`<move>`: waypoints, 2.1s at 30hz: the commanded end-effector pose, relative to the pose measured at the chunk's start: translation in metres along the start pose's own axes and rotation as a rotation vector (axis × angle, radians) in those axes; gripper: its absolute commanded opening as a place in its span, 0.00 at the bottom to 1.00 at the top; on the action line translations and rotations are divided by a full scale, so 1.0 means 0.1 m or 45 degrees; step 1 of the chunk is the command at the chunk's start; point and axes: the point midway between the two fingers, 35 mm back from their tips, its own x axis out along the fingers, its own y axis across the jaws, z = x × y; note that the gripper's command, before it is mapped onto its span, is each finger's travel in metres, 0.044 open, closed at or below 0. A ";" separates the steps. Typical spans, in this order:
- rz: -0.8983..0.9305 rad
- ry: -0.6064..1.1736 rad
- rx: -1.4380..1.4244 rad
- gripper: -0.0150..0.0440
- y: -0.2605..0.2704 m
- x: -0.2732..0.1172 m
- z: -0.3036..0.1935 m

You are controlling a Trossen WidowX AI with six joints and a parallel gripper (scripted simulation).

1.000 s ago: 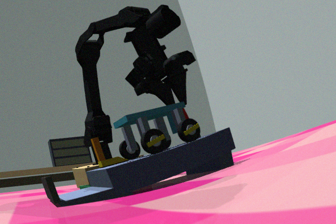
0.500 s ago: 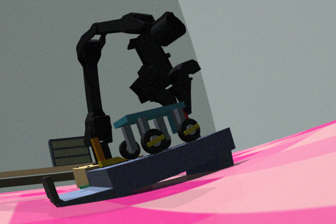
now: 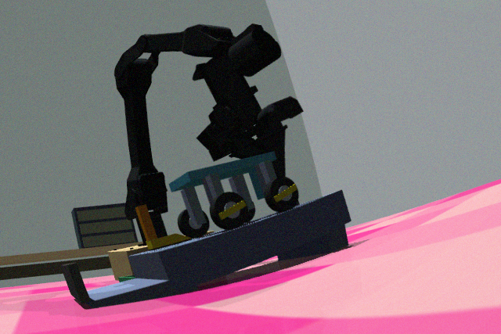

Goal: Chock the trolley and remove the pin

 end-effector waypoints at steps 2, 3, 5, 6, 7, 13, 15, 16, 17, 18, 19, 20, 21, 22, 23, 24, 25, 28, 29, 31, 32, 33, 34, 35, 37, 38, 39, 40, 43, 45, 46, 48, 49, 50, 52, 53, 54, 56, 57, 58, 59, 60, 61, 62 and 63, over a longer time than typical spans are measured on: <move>0.001 0.000 0.000 0.32 0.00 0.00 0.00; 0.001 0.000 0.000 0.31 0.00 0.00 0.00; 0.001 0.000 0.000 0.29 0.00 0.00 0.00; 0.001 0.000 0.000 0.27 0.00 0.00 0.00; 0.001 0.000 0.000 0.26 0.00 0.00 0.00; -0.001 0.002 0.003 0.25 0.00 -0.04 -0.01; -0.002 0.003 0.004 0.25 0.00 -0.06 -0.01; -0.003 0.003 0.004 0.25 -0.01 -0.07 -0.01; -0.003 0.003 0.005 0.25 -0.01 -0.07 -0.01; -0.003 0.003 0.005 0.25 -0.01 -0.08 -0.01; -0.003 0.003 0.005 0.25 -0.02 -0.08 -0.01; -0.003 0.003 0.005 0.25 -0.02 -0.09 -0.01; -0.003 0.003 0.005 0.25 -0.02 -0.09 -0.01; -0.003 0.003 0.005 0.25 -0.02 -0.10 -0.01; -0.003 0.003 0.005 0.25 -0.02 -0.11 -0.01; -0.003 0.003 0.005 0.25 -0.02 -0.11 -0.01; -0.003 0.003 0.005 0.25 -0.02 -0.12 -0.01; -0.003 0.003 0.005 0.25 -0.02 -0.14 -0.01; -0.003 0.003 0.005 0.25 -0.02 -0.14 -0.01; -0.003 0.003 0.005 0.25 -0.02 -0.16 -0.01; -0.003 0.003 0.005 0.25 -0.02 -0.16 -0.01; -0.003 0.003 0.005 0.25 -0.02 -0.17 -0.01; -0.003 0.003 0.005 0.25 -0.02 -0.18 -0.01; -0.003 0.003 0.005 0.25 -0.02 -0.18 -0.01; -0.003 0.003 0.005 0.25 -0.02 -0.20 -0.01; -0.003 0.003 0.005 0.25 -0.02 -0.20 -0.02; -0.003 0.003 0.005 0.25 -0.02 -0.21 -0.02; -0.003 0.003 0.005 0.25 -0.02 -0.21 -0.02; -0.003 0.003 0.005 0.25 -0.02 -0.23 -0.02; -0.003 0.003 0.005 0.25 -0.02 -0.25 -0.02; -0.003 0.003 0.005 0.25 -0.02 -0.25 -0.02; -0.003 0.003 0.005 0.25 -0.02 -0.26 -0.02; -0.003 0.003 0.005 0.25 -0.02 -0.27 -0.02; -0.003 0.003 0.005 0.25 -0.02 -0.28 -0.02; -0.003 0.003 0.005 0.25 -0.02 -0.29 -0.02; -0.003 0.003 0.005 0.25 -0.02 -0.29 -0.02; -0.003 0.003 0.005 0.25 -0.02 -0.30 -0.02; -0.003 0.003 0.005 0.25 -0.03 -0.31 -0.02; -0.003 0.003 0.005 0.25 -0.03 -0.31 -0.02; -0.003 0.003 0.005 0.25 -0.03 -0.32 -0.02; -0.003 0.003 0.005 0.25 -0.03 -0.32 -0.02; -0.003 0.003 0.005 0.25 -0.03 -0.33 -0.03; -0.003 0.003 0.005 0.25 -0.03 -0.33 -0.03; -0.003 0.003 0.005 0.25 -0.03 -0.34 -0.03; -0.003 0.003 0.005 0.25 -0.03 -0.34 -0.03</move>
